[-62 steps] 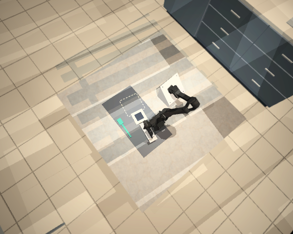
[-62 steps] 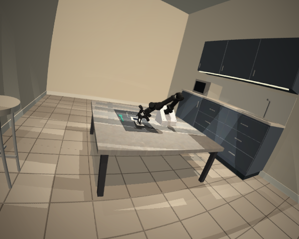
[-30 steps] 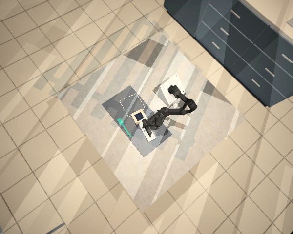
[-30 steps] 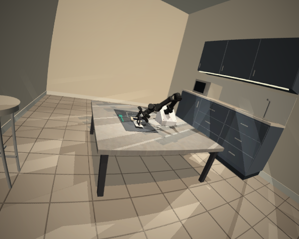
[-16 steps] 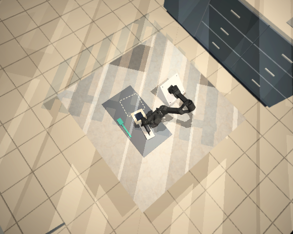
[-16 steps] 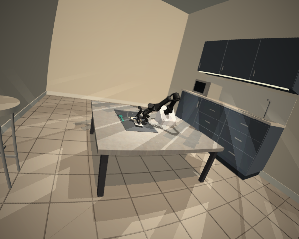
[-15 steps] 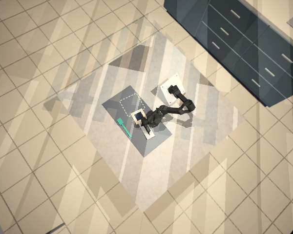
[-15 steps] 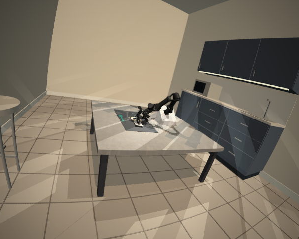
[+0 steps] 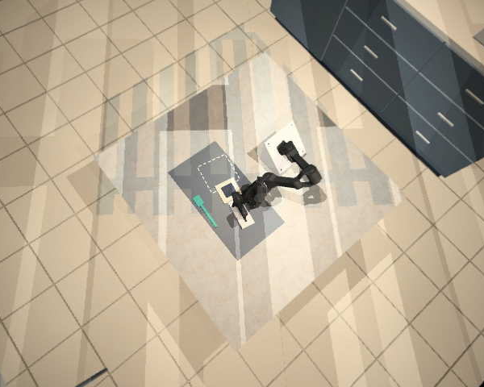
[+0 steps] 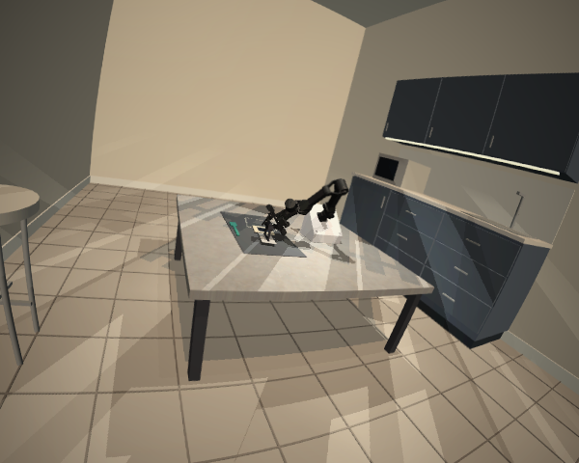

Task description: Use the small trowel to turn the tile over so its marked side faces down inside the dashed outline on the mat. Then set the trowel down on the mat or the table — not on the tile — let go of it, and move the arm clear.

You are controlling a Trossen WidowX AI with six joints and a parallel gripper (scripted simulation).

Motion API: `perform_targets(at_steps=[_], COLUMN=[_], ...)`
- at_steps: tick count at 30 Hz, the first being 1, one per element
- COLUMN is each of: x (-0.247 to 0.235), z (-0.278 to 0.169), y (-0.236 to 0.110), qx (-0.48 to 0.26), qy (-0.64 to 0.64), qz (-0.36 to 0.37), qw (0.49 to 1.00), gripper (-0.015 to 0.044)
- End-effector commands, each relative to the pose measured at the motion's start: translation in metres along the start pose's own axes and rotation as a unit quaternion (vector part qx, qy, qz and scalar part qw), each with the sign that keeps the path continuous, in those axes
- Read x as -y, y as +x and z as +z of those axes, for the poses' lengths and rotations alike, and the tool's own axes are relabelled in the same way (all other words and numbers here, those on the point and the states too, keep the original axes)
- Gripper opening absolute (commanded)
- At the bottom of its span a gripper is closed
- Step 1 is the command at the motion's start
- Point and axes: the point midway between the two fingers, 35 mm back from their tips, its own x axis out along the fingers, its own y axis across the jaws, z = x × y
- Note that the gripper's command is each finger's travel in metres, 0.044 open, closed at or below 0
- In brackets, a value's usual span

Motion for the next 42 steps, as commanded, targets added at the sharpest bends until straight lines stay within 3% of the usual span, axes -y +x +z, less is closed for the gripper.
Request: perform_targets(at_steps=[1, 18, 42], x=[0.007, 0.038, 0.061], z=[-0.002, -0.014, -0.068], y=[-0.004, -0.030, -0.051], qx=[-0.019, -0.039, -0.041], qy=[-0.012, -0.035, -0.037], qz=[-0.007, -0.007, -0.007], qw=[1.000, 0.999, 0.998], gripper=[0.0000, 0.0000, 0.0000])
